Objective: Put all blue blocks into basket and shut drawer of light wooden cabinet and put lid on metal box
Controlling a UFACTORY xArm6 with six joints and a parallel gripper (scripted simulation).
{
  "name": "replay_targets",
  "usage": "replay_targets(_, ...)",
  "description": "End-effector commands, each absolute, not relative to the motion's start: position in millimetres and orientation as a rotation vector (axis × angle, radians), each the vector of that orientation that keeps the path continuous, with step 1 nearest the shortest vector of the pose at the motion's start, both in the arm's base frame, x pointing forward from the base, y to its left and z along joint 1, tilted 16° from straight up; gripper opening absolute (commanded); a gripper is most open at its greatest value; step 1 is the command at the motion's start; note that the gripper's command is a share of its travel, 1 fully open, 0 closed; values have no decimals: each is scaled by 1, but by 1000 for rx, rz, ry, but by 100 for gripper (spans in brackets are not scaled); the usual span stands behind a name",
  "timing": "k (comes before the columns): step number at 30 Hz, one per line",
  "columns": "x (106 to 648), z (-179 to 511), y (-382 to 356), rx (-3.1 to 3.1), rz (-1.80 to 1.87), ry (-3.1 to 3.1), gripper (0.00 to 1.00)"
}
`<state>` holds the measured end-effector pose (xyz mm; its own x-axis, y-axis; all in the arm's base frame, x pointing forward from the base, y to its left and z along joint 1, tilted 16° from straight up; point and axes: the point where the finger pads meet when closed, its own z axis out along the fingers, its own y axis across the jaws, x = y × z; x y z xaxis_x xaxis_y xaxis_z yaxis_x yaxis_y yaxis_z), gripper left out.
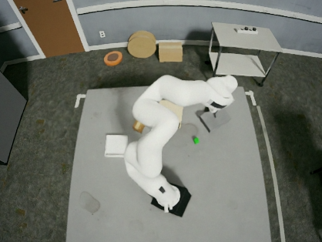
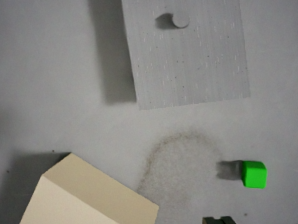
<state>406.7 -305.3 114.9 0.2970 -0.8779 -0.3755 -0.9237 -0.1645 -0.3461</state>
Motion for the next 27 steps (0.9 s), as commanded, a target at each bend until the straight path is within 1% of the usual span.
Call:
replay_targets(1, 421, 122, -265, -2203, 89, 1509, 0)
replay_targets(2, 428, 126, -231, -2281, 81, 1438, 0)
replay_targets(8, 438, 132, -168, -2360, 71, 1357, 0)
replay_targets(12, 432, 133, -122, -2512, 40, 1172, 0)
replay_targets(15, 433, 136, -92, -2512, 40, 1172, 0)
replay_targets(16, 427, 136, -75, -2581, 20, 1070, 0)
replay_targets(18, 427, 136, -75, -2581, 20, 1070, 0)
replay_targets(19, 418, 136, -43, -2644, -2, 964, 0)
replay_targets(22, 415, 137, -26, -2644, -2, 964, 0)
replay_targets(25, 395, 135, 14, -2743, -51, 751, 0)
replay_targets(27, 390, 135, 29, -2743, -51, 751, 0)
